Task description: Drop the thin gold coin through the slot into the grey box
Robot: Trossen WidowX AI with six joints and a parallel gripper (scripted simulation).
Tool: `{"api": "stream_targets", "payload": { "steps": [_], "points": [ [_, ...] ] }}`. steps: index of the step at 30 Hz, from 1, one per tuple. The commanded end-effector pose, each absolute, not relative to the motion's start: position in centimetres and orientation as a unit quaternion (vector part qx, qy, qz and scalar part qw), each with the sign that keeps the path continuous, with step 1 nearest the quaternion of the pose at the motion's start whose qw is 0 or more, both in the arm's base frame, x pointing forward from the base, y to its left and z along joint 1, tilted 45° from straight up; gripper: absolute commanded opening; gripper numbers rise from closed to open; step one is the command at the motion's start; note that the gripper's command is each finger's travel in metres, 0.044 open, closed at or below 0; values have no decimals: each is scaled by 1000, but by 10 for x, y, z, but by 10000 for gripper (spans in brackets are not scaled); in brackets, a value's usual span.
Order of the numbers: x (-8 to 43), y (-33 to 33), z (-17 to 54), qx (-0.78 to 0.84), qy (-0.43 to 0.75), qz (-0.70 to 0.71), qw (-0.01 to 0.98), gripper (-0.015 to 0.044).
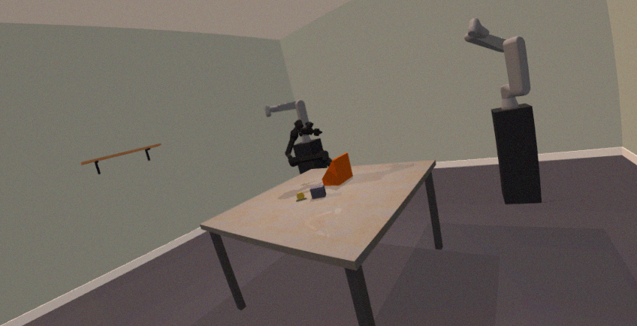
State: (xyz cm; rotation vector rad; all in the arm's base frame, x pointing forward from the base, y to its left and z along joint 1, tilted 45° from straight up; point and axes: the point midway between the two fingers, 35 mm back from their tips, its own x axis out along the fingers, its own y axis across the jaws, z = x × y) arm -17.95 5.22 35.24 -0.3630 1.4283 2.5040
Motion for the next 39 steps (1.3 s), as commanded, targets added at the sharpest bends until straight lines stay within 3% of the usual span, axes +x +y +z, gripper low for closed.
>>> {"api": "stream_targets", "payload": {
  "steps": [1,9,17,24,31,39],
  "points": [
    [-180,55,352,-123,490,854,124,374],
    [-153,168,318,-75,549,747,367,164],
    [-64,258,273,-15,588,563,581,161],
    [46,289,234,39,585,376,717,161],
    [145,274,200,75,571,194,794,161],
    [258,199,155,100,543,-68,831,161]
  ]
}}
